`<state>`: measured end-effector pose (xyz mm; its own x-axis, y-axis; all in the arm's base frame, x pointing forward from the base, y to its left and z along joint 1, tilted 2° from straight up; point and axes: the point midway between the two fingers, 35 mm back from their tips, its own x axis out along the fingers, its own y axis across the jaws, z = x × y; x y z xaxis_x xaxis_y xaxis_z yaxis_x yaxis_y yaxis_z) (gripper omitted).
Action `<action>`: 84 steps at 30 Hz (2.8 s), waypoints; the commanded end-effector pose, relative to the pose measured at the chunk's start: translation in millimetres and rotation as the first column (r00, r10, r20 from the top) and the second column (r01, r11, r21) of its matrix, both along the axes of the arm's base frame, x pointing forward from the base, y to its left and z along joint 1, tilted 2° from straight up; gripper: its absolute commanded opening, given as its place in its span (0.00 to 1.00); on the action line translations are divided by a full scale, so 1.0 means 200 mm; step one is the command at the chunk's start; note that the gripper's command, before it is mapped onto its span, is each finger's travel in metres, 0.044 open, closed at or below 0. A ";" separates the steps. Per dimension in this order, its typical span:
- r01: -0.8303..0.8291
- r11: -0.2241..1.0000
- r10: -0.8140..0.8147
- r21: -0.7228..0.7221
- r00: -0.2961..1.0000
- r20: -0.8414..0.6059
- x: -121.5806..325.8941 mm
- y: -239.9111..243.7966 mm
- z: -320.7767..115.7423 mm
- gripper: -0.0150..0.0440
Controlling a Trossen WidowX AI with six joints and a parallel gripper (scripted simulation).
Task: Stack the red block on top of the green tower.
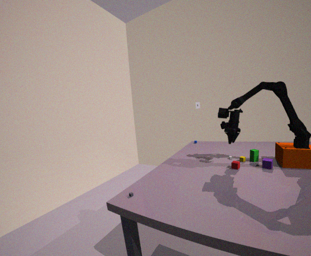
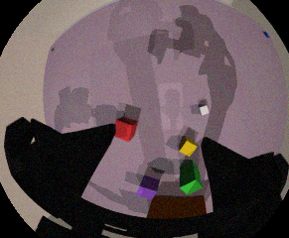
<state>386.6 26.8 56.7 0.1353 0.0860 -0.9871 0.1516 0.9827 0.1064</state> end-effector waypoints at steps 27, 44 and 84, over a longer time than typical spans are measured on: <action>0.120 0.988 -0.133 -0.099 0.982 -0.133 -0.13 0.46 -0.40 1.00; 0.120 0.988 -0.133 -0.099 0.982 -0.133 -0.13 0.46 -0.51 1.00; 0.120 0.988 -0.133 -0.099 0.982 -0.133 -0.13 0.45 -0.63 0.60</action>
